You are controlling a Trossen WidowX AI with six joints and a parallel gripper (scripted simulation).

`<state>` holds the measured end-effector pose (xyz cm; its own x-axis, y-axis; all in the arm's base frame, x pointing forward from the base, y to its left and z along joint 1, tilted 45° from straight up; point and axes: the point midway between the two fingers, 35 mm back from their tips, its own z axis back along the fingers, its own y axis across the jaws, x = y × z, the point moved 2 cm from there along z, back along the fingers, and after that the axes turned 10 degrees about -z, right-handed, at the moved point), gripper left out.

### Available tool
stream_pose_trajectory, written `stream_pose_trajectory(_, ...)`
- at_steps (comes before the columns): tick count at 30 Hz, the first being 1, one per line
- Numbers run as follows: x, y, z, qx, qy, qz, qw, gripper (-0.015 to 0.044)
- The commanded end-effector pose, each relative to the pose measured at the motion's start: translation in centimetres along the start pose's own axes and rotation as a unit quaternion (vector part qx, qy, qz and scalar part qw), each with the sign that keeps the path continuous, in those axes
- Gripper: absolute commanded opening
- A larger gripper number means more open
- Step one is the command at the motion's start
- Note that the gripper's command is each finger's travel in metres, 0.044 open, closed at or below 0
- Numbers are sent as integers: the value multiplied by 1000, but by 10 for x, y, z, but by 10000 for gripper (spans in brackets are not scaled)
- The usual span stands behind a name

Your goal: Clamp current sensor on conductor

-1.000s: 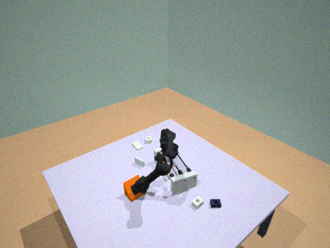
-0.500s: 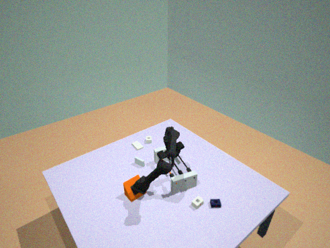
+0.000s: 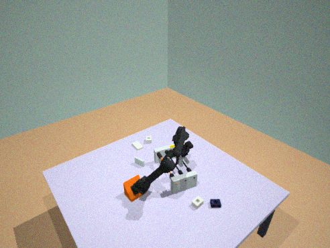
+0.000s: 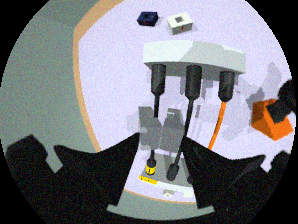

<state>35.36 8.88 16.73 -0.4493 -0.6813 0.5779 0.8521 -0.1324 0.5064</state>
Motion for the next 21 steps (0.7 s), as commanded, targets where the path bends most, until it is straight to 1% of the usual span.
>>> stream_pose_trajectory(1,-3,3,-1,5,3,3,1000,0)
stream_pose_trajectory(21,-4,4,-33,6,3,3,1000,0)
